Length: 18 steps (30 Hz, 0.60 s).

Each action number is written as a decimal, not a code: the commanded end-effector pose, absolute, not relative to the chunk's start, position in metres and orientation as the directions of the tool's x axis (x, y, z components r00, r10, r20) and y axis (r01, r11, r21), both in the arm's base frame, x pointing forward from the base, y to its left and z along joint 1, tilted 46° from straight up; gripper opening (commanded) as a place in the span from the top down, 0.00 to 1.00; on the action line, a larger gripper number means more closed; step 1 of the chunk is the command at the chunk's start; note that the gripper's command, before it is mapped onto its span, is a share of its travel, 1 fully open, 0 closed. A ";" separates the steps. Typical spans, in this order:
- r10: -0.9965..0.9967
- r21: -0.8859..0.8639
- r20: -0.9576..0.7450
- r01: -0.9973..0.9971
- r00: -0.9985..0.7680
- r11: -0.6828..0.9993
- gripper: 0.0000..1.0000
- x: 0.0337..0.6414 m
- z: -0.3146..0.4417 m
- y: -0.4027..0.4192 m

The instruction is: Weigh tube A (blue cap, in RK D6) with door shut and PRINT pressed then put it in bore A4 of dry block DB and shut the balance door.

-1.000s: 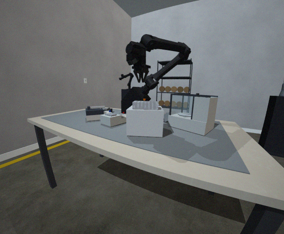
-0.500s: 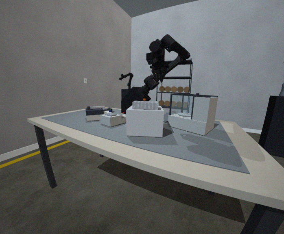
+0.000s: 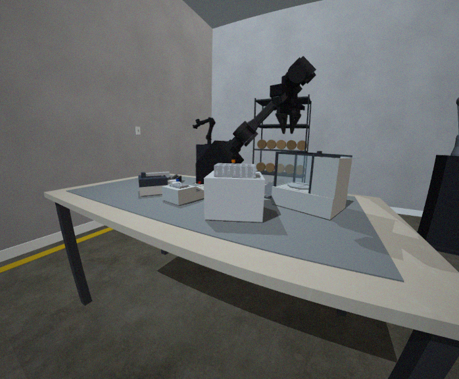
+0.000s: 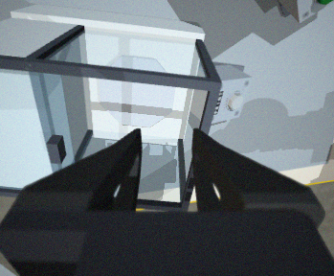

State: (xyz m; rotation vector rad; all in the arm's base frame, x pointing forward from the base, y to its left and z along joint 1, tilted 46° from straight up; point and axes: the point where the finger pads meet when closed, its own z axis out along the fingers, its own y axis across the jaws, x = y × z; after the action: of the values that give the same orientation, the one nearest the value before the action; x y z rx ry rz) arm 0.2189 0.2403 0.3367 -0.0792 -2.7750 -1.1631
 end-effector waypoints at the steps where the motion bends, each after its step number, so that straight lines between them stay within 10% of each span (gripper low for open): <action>1: 0.051 0.723 0.134 0.133 -0.990 0.678 0.70 0.213 0.376 0.261; 18: 0.074 0.712 0.188 0.188 -0.979 0.676 0.70 0.165 0.448 0.336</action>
State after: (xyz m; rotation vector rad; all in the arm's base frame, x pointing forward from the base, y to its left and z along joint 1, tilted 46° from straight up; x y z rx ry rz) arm 0.1649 0.3197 0.4204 -0.1509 -2.7656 -1.1423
